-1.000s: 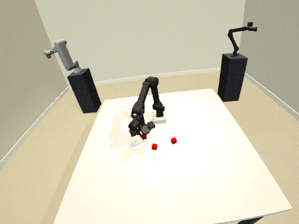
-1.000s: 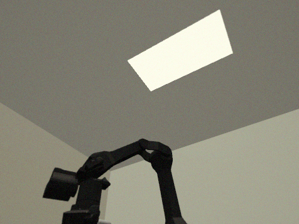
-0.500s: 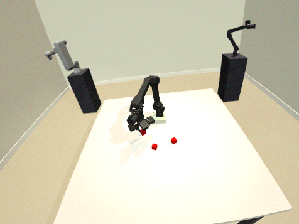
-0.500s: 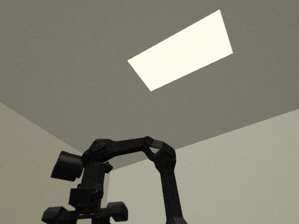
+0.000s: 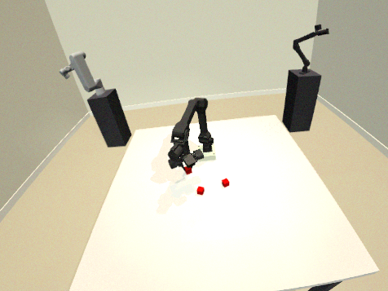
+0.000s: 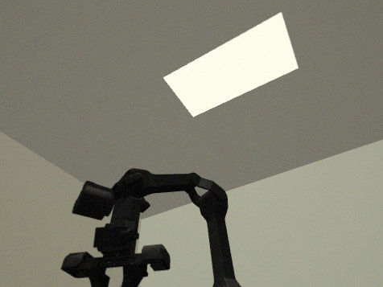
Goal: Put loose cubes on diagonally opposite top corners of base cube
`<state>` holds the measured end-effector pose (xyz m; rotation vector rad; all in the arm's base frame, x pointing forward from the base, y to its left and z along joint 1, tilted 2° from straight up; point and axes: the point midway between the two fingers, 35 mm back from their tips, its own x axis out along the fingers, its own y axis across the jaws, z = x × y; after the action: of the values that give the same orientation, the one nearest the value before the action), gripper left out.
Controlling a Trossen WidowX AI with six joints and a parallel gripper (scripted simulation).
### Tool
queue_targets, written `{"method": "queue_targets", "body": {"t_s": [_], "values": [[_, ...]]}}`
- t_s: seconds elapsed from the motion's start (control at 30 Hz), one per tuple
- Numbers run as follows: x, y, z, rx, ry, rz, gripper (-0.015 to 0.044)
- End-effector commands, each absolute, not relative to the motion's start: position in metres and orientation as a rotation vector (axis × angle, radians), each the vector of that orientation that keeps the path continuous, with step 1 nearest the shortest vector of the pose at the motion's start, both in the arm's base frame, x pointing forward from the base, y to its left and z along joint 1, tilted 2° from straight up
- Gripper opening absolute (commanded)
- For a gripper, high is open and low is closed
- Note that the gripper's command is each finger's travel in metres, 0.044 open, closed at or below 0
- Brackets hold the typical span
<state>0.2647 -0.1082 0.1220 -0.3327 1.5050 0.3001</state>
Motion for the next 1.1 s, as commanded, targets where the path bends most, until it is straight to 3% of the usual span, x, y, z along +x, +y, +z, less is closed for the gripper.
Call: {"method": "queue_targets", "body": {"t_s": [0.0,1.07], "values": [[0.27,-0.096,0.119,-0.295,1.508,0.267,0.0105],[0.288,0.007,0.098,-0.005,1.524,0.001,0.0105]]}}
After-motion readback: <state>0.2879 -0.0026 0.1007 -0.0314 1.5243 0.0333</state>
